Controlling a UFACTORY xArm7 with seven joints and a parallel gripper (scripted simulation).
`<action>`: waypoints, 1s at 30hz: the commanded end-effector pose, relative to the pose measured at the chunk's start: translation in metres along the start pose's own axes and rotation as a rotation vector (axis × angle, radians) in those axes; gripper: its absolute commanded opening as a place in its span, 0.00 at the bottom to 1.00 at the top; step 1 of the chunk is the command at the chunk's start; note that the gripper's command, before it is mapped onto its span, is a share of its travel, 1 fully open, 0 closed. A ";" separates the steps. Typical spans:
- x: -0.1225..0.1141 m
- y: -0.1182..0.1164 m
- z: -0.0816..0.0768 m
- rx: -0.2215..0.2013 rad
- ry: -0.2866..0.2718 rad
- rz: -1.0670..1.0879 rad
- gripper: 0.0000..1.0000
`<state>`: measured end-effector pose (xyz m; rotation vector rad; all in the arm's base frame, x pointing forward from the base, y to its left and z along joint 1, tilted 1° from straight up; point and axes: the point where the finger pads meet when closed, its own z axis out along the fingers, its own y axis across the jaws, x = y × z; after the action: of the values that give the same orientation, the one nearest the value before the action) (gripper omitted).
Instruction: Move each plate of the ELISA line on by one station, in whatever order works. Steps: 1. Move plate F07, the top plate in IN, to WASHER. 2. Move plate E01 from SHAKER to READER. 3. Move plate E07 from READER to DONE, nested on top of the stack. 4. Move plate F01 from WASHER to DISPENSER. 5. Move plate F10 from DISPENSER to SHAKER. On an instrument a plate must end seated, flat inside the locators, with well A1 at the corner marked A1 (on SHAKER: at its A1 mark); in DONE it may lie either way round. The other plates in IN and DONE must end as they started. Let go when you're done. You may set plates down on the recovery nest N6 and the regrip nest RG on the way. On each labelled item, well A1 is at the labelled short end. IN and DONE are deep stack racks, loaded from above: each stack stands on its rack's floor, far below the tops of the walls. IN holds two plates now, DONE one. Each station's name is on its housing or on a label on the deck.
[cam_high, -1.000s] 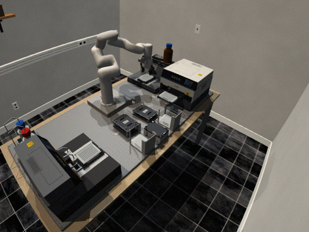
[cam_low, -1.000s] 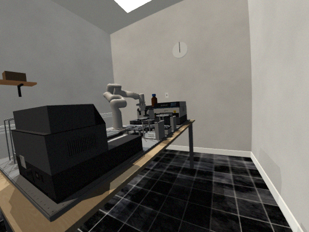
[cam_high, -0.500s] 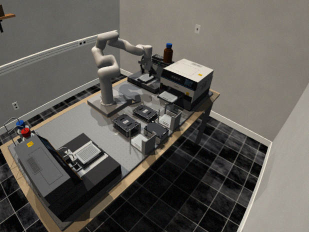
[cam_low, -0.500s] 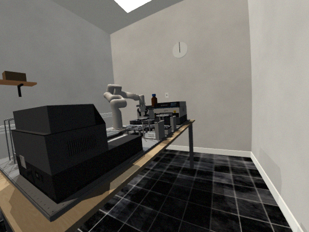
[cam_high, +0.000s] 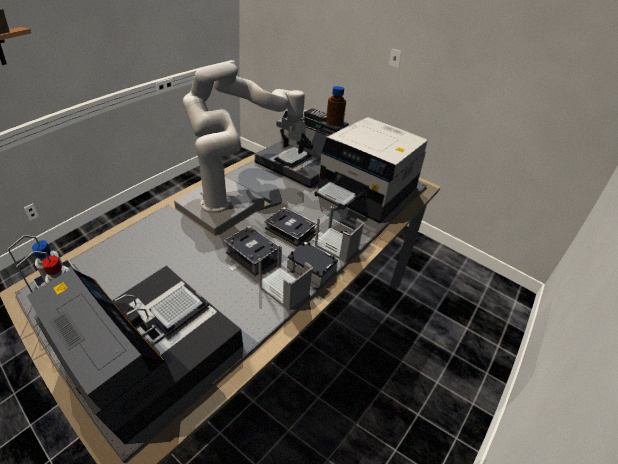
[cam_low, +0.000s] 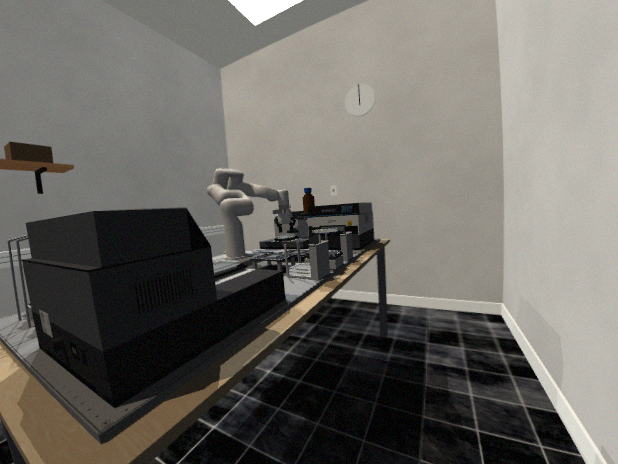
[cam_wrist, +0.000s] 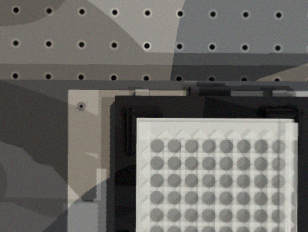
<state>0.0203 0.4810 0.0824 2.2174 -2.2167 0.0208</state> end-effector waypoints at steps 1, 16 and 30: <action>-0.001 0.000 0.000 0.000 -0.004 0.000 1.00; -0.001 0.000 0.017 0.000 -0.004 0.000 1.00; -0.001 0.000 0.017 0.000 -0.004 0.000 1.00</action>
<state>0.0204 0.4807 0.0643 2.2174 -2.2167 0.0208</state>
